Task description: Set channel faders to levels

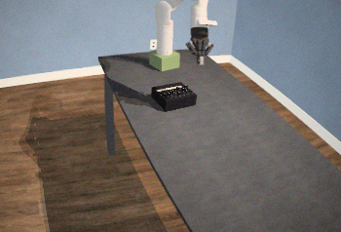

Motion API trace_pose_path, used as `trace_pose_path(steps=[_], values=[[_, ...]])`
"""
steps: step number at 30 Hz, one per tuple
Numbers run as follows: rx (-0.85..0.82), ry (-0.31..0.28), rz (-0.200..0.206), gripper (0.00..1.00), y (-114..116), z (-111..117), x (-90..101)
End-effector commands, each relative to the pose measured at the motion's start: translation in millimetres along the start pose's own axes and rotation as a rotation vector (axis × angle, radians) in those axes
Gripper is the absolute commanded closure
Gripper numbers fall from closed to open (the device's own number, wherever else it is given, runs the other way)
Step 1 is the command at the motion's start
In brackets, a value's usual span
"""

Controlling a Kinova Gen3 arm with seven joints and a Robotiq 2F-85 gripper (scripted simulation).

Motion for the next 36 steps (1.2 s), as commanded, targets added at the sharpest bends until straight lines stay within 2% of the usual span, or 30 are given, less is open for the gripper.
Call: trace_pose_path(steps=[1, 2, 3, 4, 5, 6, 7, 9, 10, 11, 13, 15, 16, 17, 18, 19, 20, 21, 22, 23, 24, 25, 26, 27, 30, 33, 36], values=[[0.005, 0.092, 0.039, 1.00, -29, 26, 30.5], [-0.012, 0.136, 0.047, 1.00, -34, 38, 43.2], [-0.012, 0.136, 0.047, 1.00, -34, 38, 43.2], [-0.031, 0.182, 0.057, 1.00, -39, 51, 56.8], [-0.031, 0.182, 0.057, 1.00, -39, 51, 56.8], [-0.052, 0.229, 0.068, 1.00, -43, 63, 71.3], [-0.052, 0.229, 0.068, 1.00, -43, 63, 71.3], [-0.101, 0.324, 0.097, 1.00, -52, 86, 103.2], [-0.101, 0.324, 0.097, 1.00, -52, 86, 103.2], [-0.130, 0.371, 0.114, 1.00, -56, 98, 120.3], [-0.130, 0.371, 0.114, 1.00, -56, 98, 120.3], [-0.195, 0.465, 0.156, 1.00, -61, 118, 156.7], [-0.195, 0.465, 0.156, 1.00, -61, 118, 156.7], [-0.232, 0.510, 0.180, 1.00, -63, 128, 175.7], [-0.232, 0.510, 0.180, 1.00, -63, 128, 175.7], [-0.272, 0.555, 0.206, 1.00, -63, 137, 195.0], [-0.272, 0.555, 0.206, 1.00, -63, 137, 195.0], [-0.315, 0.598, 0.235, 1.00, -63, 145, 214.4], [-0.315, 0.598, 0.235, 1.00, -63, 145, 214.4], [-0.361, 0.638, 0.265, 1.00, -61, 153, 233.7], [-0.361, 0.638, 0.265, 1.00, -61, 153, 233.7], [-0.410, 0.677, 0.297, 1.00, -58, 159, 252.7], [-0.410, 0.677, 0.297, 1.00, -58, 159, 252.7], [-0.463, 0.713, 0.330, 1.00, -54, 165, 271.3], [-0.463, 0.713, 0.330, 1.00, -54, 165, 271.3], [-0.638, 0.802, 0.439, 1.00, -35, 179, 321.5], [-0.838, 0.856, 0.551, 1.00, -5, 187, 358.9]])
Point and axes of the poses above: the point where the finger pads meet when closed, its own x axis back along the fingers, its own y axis across the jaws, z = x × y, the point moved 2 cm from there along x, back along the fingers, and after that the axes turned 8 degrees about -x, right-handed, at the moved point
